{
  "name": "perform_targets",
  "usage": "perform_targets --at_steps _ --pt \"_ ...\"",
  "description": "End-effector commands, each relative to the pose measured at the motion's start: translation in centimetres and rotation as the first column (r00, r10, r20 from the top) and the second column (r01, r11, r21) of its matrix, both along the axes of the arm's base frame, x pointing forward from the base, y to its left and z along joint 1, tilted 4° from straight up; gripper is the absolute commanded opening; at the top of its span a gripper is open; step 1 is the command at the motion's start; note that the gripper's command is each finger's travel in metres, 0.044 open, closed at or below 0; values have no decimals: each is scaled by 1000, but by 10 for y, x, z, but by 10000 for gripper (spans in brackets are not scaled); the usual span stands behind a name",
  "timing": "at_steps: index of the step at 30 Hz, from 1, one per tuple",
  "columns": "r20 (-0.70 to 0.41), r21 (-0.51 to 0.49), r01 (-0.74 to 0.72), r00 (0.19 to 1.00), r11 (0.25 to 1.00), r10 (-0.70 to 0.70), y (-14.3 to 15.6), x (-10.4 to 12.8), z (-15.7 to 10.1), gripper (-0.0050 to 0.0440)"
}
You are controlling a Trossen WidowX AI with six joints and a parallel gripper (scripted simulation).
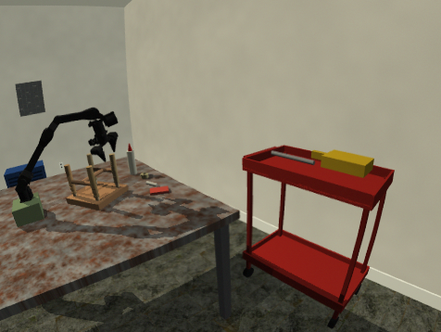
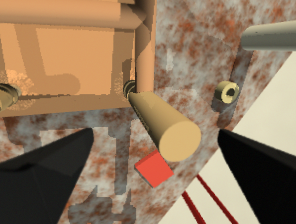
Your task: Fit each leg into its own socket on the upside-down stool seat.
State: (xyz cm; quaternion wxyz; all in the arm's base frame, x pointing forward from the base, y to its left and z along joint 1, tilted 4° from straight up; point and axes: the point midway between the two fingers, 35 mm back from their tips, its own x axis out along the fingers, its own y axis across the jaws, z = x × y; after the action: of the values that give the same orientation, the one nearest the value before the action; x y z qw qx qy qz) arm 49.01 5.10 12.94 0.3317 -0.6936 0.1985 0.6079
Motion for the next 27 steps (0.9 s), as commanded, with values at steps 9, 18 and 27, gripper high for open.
perform_targets --at_steps 9,18,27 --pt "97 8 7 995 1000 -7 4 1 46 440" --pt "143 159 -8 990 987 -15 -2 0 69 440" --pt "147 172 -10 989 985 -16 -3 0 71 440"
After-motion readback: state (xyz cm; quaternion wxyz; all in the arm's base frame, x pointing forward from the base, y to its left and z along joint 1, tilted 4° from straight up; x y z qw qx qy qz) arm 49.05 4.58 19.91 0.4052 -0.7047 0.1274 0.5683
